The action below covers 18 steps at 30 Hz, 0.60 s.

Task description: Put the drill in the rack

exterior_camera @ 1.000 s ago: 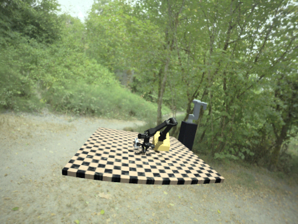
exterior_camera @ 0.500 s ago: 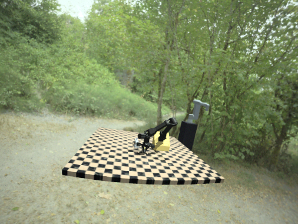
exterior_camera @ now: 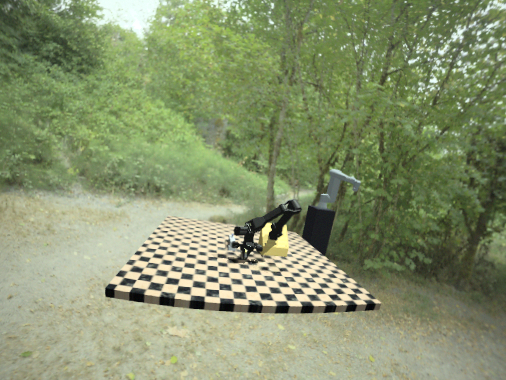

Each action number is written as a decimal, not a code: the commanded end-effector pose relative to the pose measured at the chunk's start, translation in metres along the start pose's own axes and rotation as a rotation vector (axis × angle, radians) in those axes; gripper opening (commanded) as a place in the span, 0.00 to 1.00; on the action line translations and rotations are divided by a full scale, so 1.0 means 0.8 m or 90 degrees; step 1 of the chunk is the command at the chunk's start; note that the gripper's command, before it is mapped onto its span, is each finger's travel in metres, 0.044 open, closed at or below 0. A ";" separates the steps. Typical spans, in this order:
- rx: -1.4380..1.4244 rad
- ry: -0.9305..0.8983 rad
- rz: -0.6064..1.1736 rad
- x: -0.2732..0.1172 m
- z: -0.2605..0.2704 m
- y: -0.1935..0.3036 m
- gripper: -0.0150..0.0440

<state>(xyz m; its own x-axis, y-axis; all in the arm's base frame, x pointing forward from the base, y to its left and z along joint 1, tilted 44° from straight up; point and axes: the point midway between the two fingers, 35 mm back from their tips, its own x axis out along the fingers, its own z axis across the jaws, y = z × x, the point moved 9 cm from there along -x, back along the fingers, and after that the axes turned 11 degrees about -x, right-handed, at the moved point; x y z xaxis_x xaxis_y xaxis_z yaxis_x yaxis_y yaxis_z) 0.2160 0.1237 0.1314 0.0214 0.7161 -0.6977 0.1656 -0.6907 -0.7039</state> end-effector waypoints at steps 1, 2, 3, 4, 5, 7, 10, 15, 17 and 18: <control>0.003 -0.003 0.001 0.001 0.000 0.001 0.43; 0.003 -0.003 0.001 0.001 0.000 0.001 0.48; 0.003 -0.003 0.001 0.001 0.000 0.001 0.52; 0.003 -0.003 0.001 0.001 0.000 0.001 0.57; 0.003 -0.003 0.001 0.001 0.000 0.001 0.61; 0.003 -0.003 0.001 0.001 0.000 0.001 0.70; 0.003 -0.003 0.001 0.001 0.000 0.001 0.83; 0.002 -0.004 0.005 -0.005 0.000 0.000 1.00; 0.001 -0.006 0.011 -0.017 -0.001 -0.001 1.00; 0.000 -0.007 0.013 -0.024 0.000 -0.001 1.00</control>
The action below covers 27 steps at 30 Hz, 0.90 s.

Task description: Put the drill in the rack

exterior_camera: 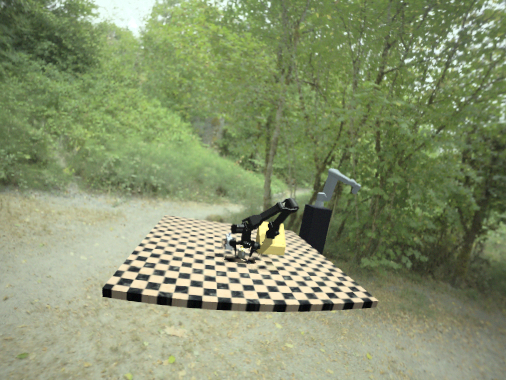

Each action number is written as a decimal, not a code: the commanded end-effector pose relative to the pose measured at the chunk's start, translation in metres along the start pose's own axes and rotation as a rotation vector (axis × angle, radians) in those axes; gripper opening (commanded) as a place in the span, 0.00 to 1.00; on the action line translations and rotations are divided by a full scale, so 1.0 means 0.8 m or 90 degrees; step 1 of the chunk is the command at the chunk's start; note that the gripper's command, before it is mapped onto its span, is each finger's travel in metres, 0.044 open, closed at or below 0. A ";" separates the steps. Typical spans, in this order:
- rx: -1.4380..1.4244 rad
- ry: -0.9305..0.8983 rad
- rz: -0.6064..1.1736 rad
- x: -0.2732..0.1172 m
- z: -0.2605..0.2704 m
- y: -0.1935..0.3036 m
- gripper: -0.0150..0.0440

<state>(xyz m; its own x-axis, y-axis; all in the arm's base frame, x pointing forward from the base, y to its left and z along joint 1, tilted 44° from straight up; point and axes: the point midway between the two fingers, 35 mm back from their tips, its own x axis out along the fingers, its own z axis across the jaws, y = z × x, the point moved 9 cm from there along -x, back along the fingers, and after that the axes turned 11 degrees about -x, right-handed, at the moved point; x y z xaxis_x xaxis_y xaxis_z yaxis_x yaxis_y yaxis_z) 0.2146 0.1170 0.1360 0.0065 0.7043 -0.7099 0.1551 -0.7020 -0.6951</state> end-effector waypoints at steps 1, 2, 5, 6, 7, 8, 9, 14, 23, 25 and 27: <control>-0.007 0.004 0.006 -0.022 -0.001 -0.002 1.00; -0.007 0.003 0.006 -0.028 0.000 -0.002 1.00; -0.007 0.003 0.007 -0.046 -0.001 -0.001 1.00; -0.007 0.003 0.007 -0.053 -0.001 -0.001 1.00; -0.007 0.003 0.007 -0.059 -0.002 -0.002 1.00; -0.007 0.003 0.007 -0.065 -0.002 -0.002 1.00; -0.007 0.003 0.008 -0.071 -0.002 -0.002 1.00; 0.000 0.007 0.012 -0.079 -0.004 -0.001 1.00; 0.171 0.158 0.038 -0.128 -0.063 0.054 1.00; 0.214 0.199 0.040 -0.143 -0.077 0.069 1.00; 0.257 0.239 0.041 -0.159 -0.089 0.086 1.00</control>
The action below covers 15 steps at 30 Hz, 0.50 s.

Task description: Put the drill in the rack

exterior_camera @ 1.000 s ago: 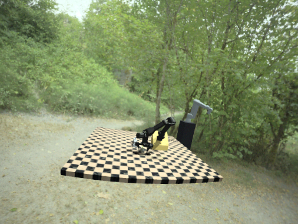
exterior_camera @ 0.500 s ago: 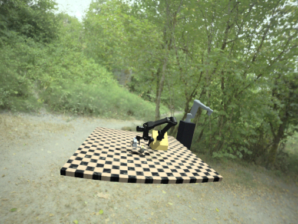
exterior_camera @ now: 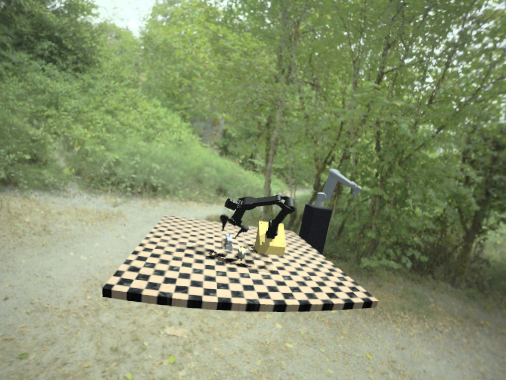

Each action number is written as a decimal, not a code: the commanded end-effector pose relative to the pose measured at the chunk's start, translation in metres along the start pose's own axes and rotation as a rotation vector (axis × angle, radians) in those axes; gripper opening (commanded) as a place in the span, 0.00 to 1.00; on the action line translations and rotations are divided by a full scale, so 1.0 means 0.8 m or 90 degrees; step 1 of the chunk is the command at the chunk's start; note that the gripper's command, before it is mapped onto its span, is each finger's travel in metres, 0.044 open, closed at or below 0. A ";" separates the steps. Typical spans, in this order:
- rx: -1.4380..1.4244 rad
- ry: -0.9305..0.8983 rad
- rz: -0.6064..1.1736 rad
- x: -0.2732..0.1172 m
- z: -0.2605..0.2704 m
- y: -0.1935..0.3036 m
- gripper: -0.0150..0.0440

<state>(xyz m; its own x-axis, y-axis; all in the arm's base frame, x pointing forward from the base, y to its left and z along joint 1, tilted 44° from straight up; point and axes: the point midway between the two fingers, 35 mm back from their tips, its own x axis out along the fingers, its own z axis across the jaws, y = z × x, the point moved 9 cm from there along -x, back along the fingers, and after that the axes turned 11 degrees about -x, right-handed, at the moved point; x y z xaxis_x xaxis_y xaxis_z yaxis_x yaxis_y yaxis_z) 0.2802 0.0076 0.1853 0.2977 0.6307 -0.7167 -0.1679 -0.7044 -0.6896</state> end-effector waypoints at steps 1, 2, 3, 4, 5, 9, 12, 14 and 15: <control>0.076 0.069 0.006 -0.018 -0.035 0.021 1.00; 0.097 0.089 0.006 -0.024 -0.045 0.028 1.00; 0.119 0.109 0.006 -0.030 -0.055 0.035 1.00; 0.141 0.129 0.005 -0.036 -0.064 0.043 1.00; 0.163 0.149 0.004 -0.043 -0.073 0.051 1.00; 0.172 0.213 0.026 -0.070 -0.090 0.070 1.00; 0.206 0.265 0.033 -0.092 -0.106 0.090 1.00; 0.239 0.296 0.030 -0.105 -0.117 0.104 1.00; 0.256 0.311 0.028 -0.111 -0.121 0.111 1.00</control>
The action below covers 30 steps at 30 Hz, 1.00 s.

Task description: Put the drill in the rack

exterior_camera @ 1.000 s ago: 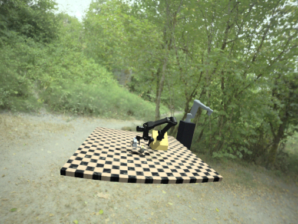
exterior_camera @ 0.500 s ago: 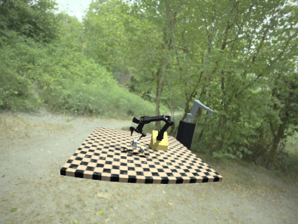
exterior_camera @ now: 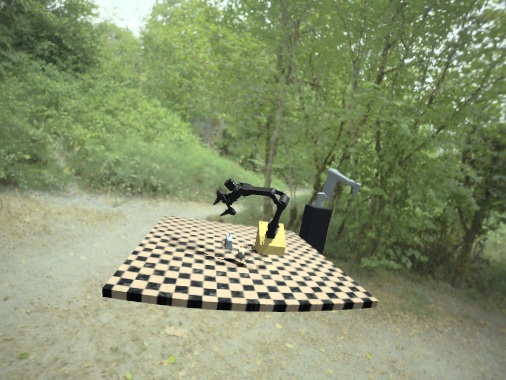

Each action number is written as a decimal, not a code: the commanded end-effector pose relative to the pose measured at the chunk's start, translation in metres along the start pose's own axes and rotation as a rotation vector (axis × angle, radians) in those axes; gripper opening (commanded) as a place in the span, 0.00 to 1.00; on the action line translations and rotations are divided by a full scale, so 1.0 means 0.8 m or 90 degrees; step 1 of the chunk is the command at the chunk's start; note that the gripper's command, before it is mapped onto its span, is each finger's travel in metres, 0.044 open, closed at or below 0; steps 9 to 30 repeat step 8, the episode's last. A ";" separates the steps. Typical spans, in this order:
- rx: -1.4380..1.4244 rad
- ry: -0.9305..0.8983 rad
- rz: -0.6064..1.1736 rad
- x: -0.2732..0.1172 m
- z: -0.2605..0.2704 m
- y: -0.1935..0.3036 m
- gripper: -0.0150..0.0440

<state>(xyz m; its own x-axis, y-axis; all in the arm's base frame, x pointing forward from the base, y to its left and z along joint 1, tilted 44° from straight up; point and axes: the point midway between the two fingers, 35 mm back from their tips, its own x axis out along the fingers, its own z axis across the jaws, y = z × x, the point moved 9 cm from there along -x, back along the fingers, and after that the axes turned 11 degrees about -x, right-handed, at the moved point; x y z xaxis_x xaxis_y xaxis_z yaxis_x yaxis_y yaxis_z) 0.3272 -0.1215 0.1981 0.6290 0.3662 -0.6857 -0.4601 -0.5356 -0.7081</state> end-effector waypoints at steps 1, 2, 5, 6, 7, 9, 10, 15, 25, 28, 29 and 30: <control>0.056 0.053 0.004 -0.010 -0.031 0.018 1.00; 0.073 0.071 0.005 -0.015 -0.041 0.025 1.00; 0.131 0.132 0.006 -0.031 -0.073 0.051 1.00; 0.150 0.153 0.006 -0.037 -0.083 0.060 1.00; 0.169 0.173 0.006 -0.044 -0.092 0.070 1.00; 0.188 0.194 0.006 -0.051 -0.102 0.080 1.00; 0.188 0.194 0.006 -0.051 -0.102 0.080 1.00; 0.188 0.194 0.006 -0.051 -0.102 0.080 1.00; 0.188 0.194 0.006 -0.051 -0.102 0.080 1.00; 0.188 0.194 0.006 -0.051 -0.102 0.080 1.00; 0.188 0.194 0.006 -0.051 -0.102 0.080 1.00; 0.188 0.194 0.006 -0.051 -0.102 0.080 1.00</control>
